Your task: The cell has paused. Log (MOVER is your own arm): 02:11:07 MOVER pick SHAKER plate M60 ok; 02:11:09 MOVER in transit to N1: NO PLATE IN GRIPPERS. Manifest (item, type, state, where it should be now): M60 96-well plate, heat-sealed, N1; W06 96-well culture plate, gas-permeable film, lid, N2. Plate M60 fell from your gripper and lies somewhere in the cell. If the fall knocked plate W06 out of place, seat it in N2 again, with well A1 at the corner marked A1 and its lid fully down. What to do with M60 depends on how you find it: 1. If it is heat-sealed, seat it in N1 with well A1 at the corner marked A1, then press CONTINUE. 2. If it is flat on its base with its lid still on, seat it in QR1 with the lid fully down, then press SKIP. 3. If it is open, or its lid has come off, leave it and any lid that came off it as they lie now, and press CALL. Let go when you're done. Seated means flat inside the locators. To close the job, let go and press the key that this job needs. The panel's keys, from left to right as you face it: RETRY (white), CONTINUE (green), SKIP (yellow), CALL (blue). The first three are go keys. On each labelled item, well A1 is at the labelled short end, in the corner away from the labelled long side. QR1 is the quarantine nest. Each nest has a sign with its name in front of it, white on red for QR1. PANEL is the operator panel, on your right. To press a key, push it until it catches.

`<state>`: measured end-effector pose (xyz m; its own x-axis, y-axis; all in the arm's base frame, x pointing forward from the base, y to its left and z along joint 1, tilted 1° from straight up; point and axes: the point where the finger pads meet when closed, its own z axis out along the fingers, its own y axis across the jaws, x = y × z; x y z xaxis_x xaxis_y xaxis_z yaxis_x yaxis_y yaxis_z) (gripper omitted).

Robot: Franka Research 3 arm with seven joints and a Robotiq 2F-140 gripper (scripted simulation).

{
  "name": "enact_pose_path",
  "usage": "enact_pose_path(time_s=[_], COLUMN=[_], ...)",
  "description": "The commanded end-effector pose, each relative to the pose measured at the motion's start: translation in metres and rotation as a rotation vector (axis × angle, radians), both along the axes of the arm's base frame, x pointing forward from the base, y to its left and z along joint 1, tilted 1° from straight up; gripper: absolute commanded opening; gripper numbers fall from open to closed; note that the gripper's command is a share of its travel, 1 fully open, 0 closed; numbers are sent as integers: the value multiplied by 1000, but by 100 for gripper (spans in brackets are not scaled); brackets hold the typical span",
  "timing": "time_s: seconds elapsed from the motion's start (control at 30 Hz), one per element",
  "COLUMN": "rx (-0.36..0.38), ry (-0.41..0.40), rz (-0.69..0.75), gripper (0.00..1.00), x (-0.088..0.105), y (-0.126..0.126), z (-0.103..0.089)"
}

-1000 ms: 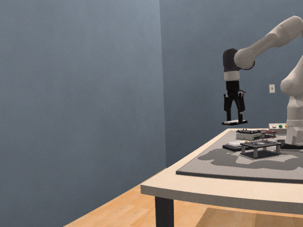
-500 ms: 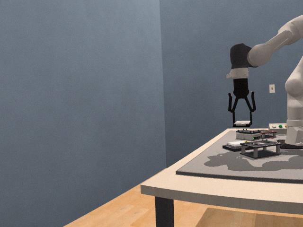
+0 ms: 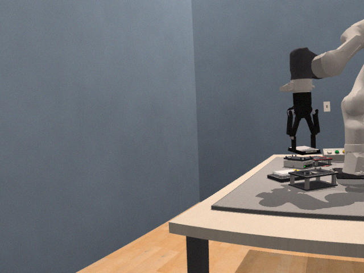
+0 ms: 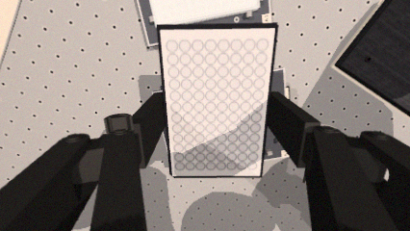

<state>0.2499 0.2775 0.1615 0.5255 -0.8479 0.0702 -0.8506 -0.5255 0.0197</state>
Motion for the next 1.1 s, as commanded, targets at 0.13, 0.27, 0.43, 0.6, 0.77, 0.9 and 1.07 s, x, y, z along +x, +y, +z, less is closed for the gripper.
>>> enact_pose_path(time_s=[0.13,0.27,0.43,0.6,0.77,0.9,1.07], rx=[3,-2,-8,-11,-13,-12,-7], ry=[14,20,26,29,36,41,47], rz=[407,549,725,826,1034,1154,1300], gripper=[10,10,10,10,10,10,10], x=[-14,-24,-33,-37,-40,-41,-41], y=[11,18,23,26,28,28,28], z=[-1,-1,-2,-2,-2,-2,-2])
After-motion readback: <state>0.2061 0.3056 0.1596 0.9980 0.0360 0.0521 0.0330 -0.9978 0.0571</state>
